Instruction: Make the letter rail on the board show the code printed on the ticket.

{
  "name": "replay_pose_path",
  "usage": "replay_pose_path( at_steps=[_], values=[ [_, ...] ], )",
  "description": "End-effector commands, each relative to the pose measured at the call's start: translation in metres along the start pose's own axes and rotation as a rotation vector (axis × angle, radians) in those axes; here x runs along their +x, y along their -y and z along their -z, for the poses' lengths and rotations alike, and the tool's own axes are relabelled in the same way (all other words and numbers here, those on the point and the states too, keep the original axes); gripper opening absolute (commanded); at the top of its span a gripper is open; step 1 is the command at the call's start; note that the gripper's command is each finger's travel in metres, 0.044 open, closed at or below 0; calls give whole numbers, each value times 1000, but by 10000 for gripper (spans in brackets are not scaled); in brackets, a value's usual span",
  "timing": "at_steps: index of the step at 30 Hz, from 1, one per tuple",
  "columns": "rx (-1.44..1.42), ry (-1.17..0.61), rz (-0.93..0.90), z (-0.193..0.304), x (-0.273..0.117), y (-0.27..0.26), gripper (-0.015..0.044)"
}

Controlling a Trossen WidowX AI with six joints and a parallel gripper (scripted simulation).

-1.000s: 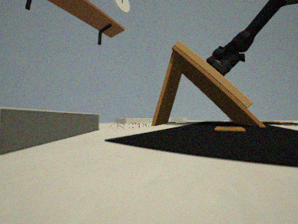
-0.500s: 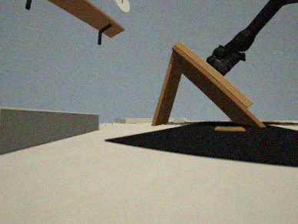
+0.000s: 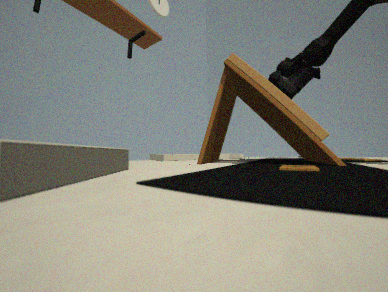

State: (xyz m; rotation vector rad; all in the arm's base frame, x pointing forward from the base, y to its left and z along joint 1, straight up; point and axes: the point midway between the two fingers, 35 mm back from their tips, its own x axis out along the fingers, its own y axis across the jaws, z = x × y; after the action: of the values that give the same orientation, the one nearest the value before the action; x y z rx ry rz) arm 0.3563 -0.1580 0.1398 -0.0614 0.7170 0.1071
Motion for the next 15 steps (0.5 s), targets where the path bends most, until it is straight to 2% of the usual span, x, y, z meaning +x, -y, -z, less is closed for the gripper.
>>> replay_pose_path(
  at_steps=[1,15],
  values=[
    [1,2,4,0,-1,-1,0],
    [2,2,4,0,0,-10,0]
  ],
)
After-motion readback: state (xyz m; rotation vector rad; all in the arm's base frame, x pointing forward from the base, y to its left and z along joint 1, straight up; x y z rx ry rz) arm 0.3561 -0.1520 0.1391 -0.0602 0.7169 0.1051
